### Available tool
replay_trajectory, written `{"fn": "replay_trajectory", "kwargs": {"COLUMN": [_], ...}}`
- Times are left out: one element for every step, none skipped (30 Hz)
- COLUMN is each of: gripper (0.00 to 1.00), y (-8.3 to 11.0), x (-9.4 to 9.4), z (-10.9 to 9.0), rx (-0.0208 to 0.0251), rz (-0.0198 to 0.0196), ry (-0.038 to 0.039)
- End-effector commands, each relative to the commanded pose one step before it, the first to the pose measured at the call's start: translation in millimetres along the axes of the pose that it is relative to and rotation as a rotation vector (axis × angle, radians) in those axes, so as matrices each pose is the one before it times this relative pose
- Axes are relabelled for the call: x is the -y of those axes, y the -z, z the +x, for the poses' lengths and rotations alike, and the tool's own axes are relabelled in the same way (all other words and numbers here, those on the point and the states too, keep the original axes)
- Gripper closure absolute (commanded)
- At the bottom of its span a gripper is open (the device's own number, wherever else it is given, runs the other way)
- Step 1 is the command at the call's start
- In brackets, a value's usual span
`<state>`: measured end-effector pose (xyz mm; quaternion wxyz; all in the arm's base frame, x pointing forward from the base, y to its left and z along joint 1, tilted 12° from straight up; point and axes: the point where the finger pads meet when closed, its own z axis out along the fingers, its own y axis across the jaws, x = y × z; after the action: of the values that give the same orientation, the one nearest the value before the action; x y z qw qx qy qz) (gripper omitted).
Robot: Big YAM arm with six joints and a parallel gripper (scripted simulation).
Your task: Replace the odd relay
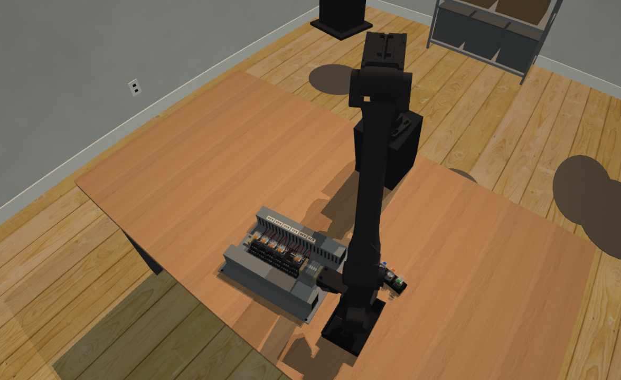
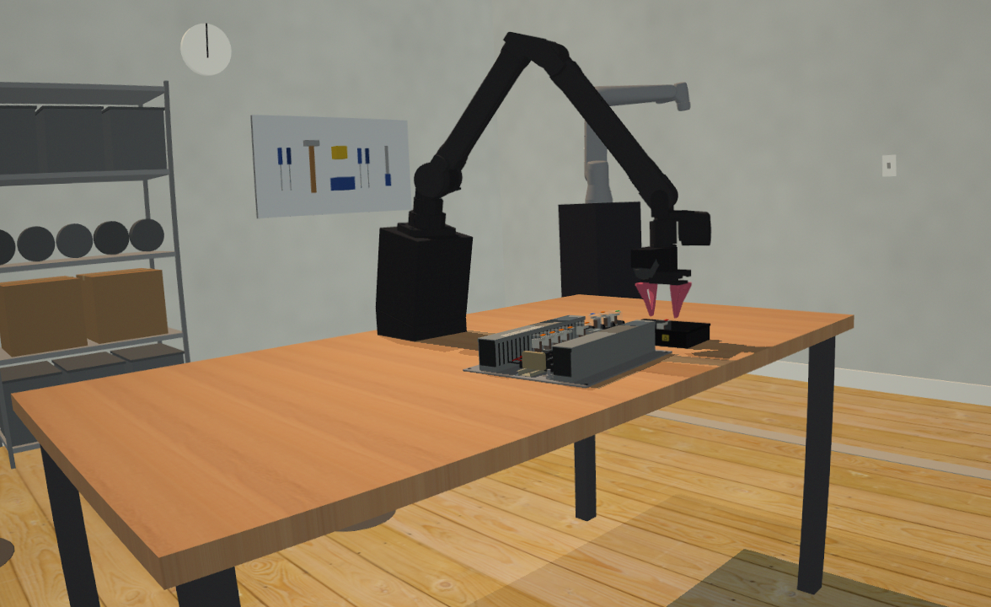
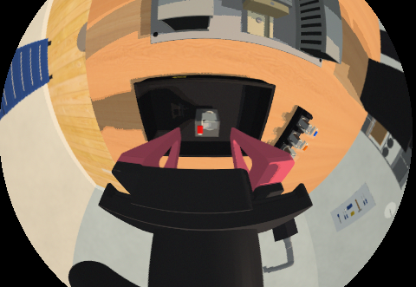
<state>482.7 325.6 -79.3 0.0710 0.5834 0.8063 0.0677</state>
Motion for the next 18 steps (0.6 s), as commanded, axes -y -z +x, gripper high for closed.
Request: {"fn": "replay_trajectory", "kwargs": {"gripper": [0.41, 0.41, 0.41, 0.41, 0.41, 0.41, 0.41, 0.41, 0.41, 0.41, 0.41, 0.41, 0.41, 0.41, 0.41, 0.41, 0.41, 0.41], "y": [24.83, 0.0, 0.16, 0.13, 0.01, -0.06, -0.11, -0.1, -0.08, -0.07, -0.06, 0.05, 0.44, 0.81, 1.28, 1.8, 2.37, 0.0], "x": [-14.55, 0.0, -0.33, -0.26, -0.16, -0.09, -0.04, -0.03, -0.02, -0.02, -0.02, -0.03, 0.01, 0.21, 0.45, 0.81, 1.12, 0.0], "z": [7.39, 0.0, 0.1, 0.08, 0.06, 0.05, 0.03, 0.03, 0.02, 0.02, 0.02, 0.02, 0.01, 0.0, 0.0, 0.01, 0.04, 0.0], "rx": [-0.01327, 0.0, -0.00021, -0.00016, -0.00008, -0.00002, 0.00002, 0.00002, 0.00002, 0.00001, 0.00001, 0.0, 0.00002, 0.00013, 0.00023, 0.00038, 0.00049, 0.0], "rz": [-0.04142, 0.0, -0.00064, -0.0005, -0.00023, -0.00005, 0.00006, 0.00007, 0.00006, 0.00005, 0.00004, -0.00001, 0.00009, 0.00049, 0.00087, 0.00143, 0.00189, 0.0], "ry": [-0.00771, 0.0, -0.00001, 0.0, 0.00001, 0.00003, 0.00003, 0.00003, 0.00003, 0.00002, 0.00002, 0.00001, 0.00002, 0.00007, 0.00013, 0.00038, 0.00064, 0.0]}}
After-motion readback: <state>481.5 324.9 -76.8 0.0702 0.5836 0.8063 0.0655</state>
